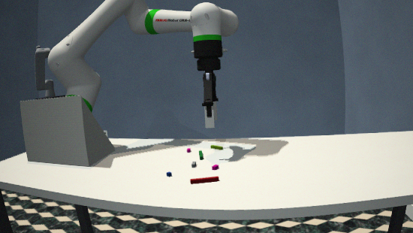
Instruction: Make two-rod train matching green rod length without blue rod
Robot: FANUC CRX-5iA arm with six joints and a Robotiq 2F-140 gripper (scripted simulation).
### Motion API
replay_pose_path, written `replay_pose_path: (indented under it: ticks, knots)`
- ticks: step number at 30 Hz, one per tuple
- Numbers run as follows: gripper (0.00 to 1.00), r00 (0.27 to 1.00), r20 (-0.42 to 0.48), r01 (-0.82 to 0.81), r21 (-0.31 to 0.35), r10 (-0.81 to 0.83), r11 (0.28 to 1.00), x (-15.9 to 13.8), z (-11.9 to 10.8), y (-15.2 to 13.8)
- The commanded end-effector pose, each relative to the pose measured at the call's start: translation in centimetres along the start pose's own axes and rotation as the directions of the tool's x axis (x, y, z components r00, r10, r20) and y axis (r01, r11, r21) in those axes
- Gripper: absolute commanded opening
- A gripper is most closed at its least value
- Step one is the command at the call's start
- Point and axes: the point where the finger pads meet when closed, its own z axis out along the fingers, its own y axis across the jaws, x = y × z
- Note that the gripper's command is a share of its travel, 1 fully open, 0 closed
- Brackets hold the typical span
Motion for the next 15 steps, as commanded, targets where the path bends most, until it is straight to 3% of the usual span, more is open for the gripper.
replay_pose_path:
  ticks: [1, 13, 15]
  knots:
    - [1.00, 0.986, -0.003, -0.167, 0.009, 0.167, 0.986, -0.3, 0.1, 1.4]
    - [1.00, 0.890, -0.003, -0.455, 0.006, 0.455, 0.890, -0.6, 0.5, 4.3]
    - [1.00, 0.847, -0.003, -0.531, 0.005, 0.531, 0.847, -0.7, 0.6, 5.1]
